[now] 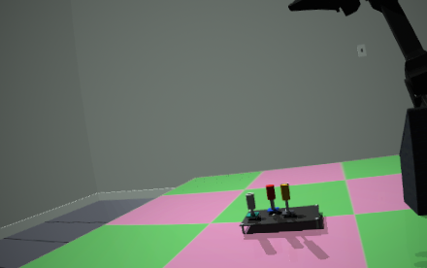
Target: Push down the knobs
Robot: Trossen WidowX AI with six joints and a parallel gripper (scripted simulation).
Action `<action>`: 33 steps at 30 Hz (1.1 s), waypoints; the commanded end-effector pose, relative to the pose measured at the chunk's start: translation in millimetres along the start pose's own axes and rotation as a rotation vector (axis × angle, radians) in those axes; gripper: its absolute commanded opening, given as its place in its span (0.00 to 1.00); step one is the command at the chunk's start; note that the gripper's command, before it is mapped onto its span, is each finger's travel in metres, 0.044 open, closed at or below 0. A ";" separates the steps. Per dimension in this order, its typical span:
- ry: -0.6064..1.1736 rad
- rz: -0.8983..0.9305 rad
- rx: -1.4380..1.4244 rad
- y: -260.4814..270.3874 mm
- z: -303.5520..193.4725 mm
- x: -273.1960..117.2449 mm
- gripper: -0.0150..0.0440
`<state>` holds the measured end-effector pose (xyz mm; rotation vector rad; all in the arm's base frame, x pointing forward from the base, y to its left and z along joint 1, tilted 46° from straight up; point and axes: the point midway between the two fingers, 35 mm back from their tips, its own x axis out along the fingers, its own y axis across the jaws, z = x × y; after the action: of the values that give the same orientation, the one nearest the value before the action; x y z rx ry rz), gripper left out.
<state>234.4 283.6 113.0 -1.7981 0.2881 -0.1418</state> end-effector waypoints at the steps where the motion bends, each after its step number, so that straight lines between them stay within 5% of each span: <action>1: 0.001 0.001 0.002 0.2 -0.1 0.4 0.89; 15: 0.165 0.169 0.243 25.7 -23.1 54.7 0.26; 33: 0.419 0.348 0.472 63.8 -65.2 111.2 0.25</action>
<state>311.9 190.0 66.7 -1.2930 0.7477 -0.2784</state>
